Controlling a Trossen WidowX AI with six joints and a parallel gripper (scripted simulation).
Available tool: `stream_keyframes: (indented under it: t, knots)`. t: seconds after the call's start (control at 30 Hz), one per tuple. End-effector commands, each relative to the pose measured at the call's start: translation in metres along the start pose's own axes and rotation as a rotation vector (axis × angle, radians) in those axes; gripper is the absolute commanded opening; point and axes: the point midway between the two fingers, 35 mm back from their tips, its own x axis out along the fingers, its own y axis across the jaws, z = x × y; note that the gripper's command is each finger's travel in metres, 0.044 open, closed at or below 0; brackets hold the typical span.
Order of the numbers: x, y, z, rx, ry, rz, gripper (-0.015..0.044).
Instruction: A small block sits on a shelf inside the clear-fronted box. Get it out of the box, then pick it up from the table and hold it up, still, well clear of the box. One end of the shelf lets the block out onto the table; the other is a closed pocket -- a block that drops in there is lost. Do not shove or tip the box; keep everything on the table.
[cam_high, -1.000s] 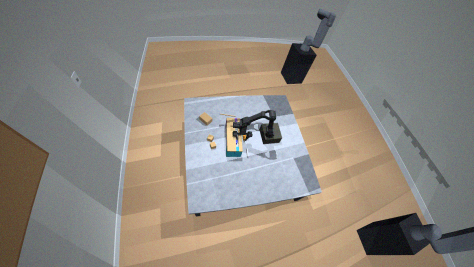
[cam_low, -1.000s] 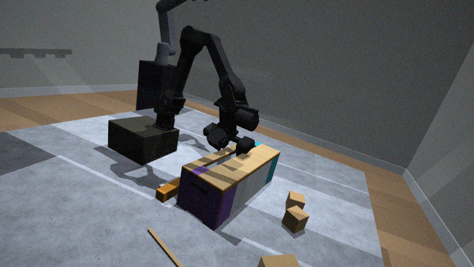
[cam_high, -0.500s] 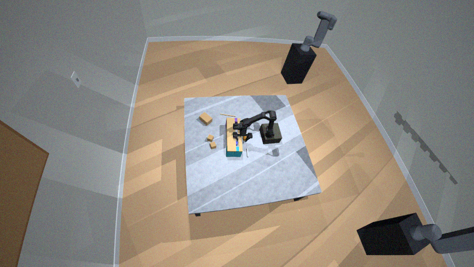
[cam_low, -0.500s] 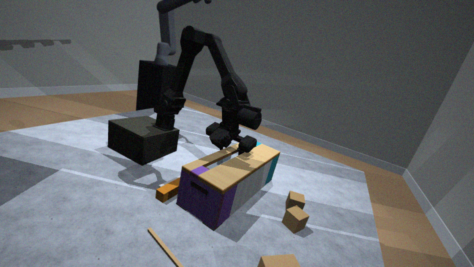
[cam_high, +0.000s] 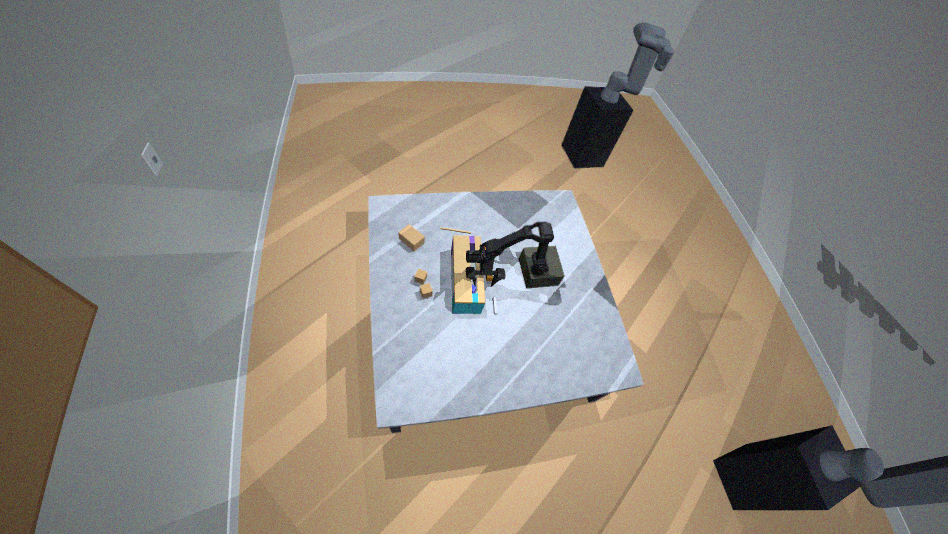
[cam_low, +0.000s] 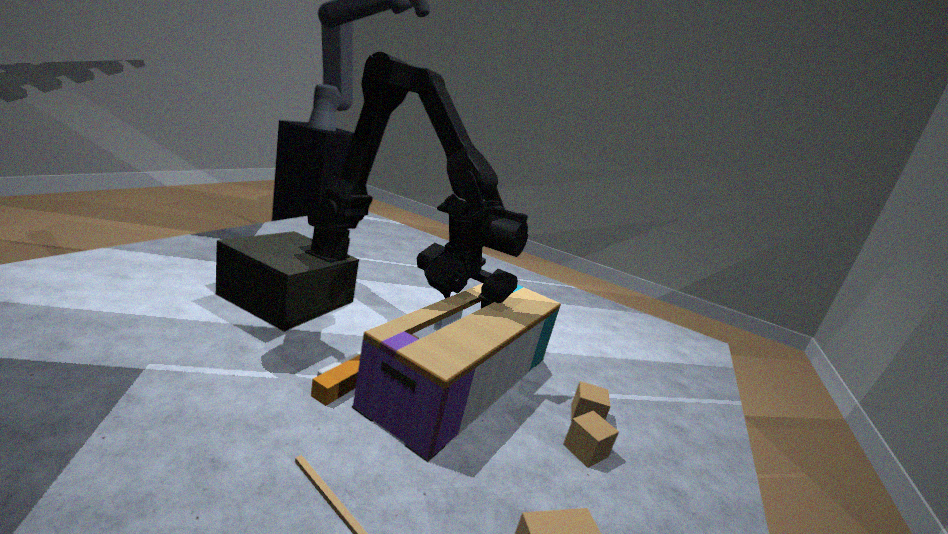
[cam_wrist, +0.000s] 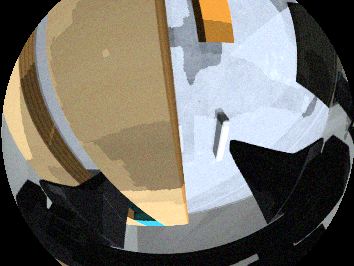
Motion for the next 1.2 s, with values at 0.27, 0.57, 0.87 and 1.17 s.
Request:
stream_keyframes:
  t: [0.27,0.57,0.87,1.17]
  knots:
    - [0.005,-0.001,-0.013,0.000,0.002,-0.003,0.0400]
    - [0.008,-0.001,-0.022,0.000,0.003,-0.003,0.0400]
    - [0.011,-0.001,-0.030,0.000,0.004,-0.003,0.0400]
    - [0.014,-0.001,-0.039,0.000,0.005,-0.003,0.0400]
